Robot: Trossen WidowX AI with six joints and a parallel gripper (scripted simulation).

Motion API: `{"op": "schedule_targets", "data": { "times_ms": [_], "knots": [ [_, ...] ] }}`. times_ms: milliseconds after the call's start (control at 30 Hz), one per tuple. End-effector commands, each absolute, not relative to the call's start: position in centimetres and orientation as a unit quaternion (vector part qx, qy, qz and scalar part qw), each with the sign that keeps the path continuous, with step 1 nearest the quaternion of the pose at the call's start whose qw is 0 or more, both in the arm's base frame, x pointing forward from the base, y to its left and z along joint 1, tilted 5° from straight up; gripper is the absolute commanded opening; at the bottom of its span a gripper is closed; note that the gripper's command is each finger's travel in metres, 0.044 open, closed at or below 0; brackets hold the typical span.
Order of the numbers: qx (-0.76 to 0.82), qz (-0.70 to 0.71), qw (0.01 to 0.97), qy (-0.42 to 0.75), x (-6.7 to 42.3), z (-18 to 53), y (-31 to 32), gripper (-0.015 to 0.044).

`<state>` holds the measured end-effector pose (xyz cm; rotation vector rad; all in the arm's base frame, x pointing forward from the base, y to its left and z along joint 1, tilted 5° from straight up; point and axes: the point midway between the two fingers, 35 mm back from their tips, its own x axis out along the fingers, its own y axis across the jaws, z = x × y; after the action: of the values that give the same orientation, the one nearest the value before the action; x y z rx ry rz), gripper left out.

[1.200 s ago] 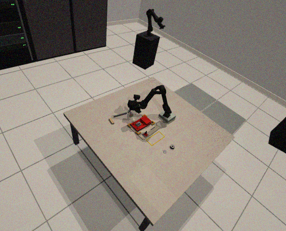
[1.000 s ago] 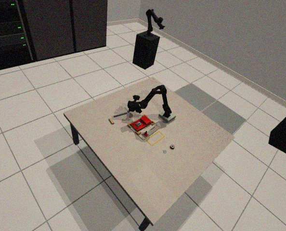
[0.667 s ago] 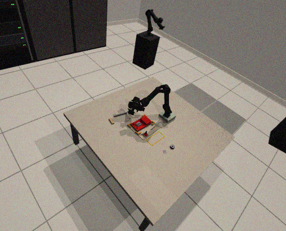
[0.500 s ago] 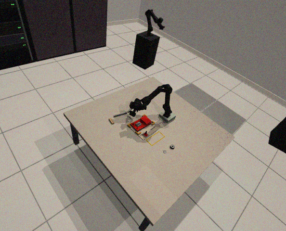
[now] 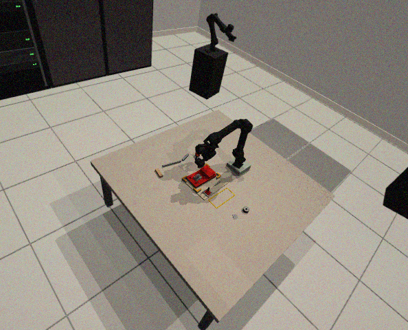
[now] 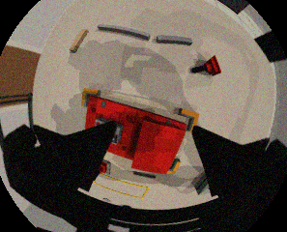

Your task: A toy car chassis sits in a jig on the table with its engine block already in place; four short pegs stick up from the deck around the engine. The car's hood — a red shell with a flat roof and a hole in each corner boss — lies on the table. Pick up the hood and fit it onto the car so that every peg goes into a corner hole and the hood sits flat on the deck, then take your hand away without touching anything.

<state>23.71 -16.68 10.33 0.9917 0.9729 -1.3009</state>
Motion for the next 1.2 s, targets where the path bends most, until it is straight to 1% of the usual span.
{"op": "schedule_targets", "data": {
  "times_ms": [0,100,1167],
  "knots": [
    [0.501,-0.551,0.522,0.417,23.0,11.5,-13.4,0.044],
    [0.53,-0.551,0.489,0.42,22.6,12.0,-11.9,0.044],
    [0.53,-0.551,0.489,0.42,22.8,10.3,-12.0,0.044]
  ]
}}
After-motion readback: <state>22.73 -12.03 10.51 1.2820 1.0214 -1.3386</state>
